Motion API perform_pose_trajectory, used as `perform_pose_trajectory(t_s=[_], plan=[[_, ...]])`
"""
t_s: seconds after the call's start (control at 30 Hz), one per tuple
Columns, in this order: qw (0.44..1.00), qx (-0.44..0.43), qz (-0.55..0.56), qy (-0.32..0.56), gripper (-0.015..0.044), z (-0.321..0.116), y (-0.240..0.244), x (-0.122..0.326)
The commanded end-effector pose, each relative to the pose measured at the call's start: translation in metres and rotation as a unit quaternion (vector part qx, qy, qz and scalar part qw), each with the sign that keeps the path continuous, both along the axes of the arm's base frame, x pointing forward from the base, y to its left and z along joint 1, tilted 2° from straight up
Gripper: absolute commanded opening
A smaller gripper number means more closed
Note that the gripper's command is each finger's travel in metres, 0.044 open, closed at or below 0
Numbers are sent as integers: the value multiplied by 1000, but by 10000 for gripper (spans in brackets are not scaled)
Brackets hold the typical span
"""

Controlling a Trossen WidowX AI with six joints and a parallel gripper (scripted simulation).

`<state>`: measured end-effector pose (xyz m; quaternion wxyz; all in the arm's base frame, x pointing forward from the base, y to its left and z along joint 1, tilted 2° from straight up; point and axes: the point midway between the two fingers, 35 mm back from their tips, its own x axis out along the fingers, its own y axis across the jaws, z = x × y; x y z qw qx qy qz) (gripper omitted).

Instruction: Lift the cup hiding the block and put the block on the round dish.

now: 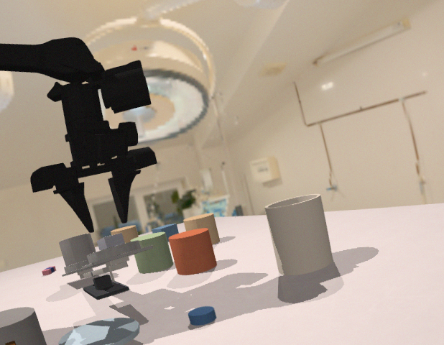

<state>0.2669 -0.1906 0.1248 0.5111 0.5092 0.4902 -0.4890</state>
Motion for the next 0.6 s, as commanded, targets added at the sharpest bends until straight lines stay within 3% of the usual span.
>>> perform_pose_trajectory(t_s=[0.0,0.57], plan=[[1000,4,-1,2,260,-8,1,-1],[1000,4,-1,2,260,-34,2,0]])
